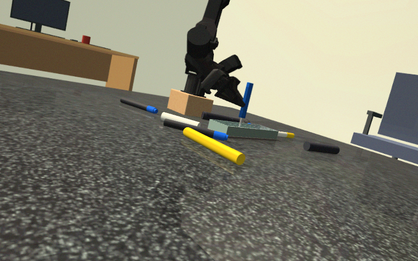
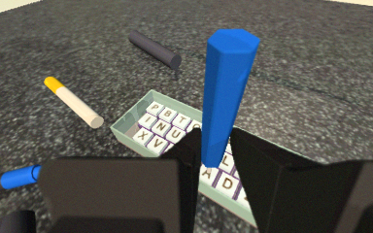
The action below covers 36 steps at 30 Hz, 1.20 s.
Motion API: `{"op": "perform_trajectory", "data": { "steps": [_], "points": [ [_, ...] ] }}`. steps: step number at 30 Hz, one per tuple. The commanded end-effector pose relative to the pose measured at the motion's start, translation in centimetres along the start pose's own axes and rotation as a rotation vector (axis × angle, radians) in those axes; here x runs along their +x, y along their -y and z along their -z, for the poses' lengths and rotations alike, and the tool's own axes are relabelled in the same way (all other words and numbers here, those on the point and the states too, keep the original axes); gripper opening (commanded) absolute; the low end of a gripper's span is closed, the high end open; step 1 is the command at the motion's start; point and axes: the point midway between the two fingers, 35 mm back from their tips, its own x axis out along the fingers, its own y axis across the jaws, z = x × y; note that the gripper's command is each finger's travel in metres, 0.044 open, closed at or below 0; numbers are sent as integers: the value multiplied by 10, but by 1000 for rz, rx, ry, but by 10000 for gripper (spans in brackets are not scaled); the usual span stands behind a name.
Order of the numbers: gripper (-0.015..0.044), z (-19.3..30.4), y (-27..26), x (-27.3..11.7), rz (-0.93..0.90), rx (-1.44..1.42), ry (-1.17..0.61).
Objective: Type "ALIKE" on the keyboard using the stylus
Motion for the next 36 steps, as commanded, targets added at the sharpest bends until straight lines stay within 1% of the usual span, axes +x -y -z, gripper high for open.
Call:
{"op": "perform_trajectory", "data": {
  "steps": [1, 16, 30, 35, 36],
  "points": [
    [81, 4, -2, 1, -2, 11, -4],
    [81, 1, -1, 0, -2, 11, -4],
    [81, -30, -2, -18, -2, 10, -3],
    [85, -28, -1, -17, 0, 13, -4],
    [78, -28, -1, -17, 0, 13, -4]
  ]
}}
